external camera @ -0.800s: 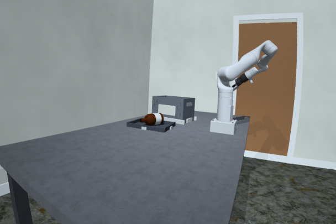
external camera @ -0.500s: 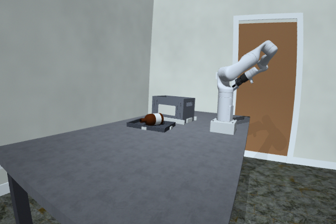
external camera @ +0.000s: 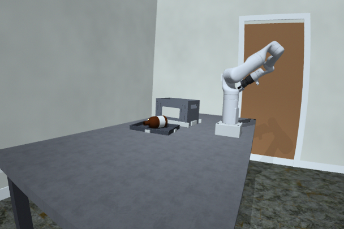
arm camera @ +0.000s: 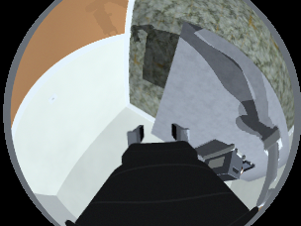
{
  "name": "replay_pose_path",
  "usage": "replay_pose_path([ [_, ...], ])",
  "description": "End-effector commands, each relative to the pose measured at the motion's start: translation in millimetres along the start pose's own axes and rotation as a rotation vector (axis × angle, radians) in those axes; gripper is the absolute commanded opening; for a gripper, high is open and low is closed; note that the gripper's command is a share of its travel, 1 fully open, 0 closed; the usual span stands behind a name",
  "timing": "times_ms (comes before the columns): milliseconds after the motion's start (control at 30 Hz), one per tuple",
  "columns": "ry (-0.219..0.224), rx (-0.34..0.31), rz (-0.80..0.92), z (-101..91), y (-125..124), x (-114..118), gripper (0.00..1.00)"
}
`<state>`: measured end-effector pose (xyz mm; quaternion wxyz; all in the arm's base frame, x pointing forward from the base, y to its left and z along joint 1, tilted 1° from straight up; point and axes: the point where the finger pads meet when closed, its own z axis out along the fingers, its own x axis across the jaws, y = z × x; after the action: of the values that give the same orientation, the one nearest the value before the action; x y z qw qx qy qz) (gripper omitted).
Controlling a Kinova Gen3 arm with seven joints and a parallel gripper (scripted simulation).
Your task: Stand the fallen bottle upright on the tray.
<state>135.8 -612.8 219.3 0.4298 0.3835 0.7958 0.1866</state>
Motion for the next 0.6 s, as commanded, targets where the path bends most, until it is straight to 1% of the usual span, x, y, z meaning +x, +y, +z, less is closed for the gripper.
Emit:
replay_pose_path([
  [0, -0.002, 0.001, -0.009, -1.8, 7, -5, 1.0],
  [133, -0.006, -0.002, -0.023, -4.2, 27, -17, 1.0],
  [233, -0.01, -0.006, -0.041, -6.8, 52, -31, 1.0],
  [300, -0.01, -0.006, -0.041, -6.8, 52, -31, 1.0],
  [433, -0.013, -0.016, -0.076, -10.1, 102, -53, 1.0],
  [567, -0.012, -0.029, -0.123, -11.5, 170, -74, 1.0],
])
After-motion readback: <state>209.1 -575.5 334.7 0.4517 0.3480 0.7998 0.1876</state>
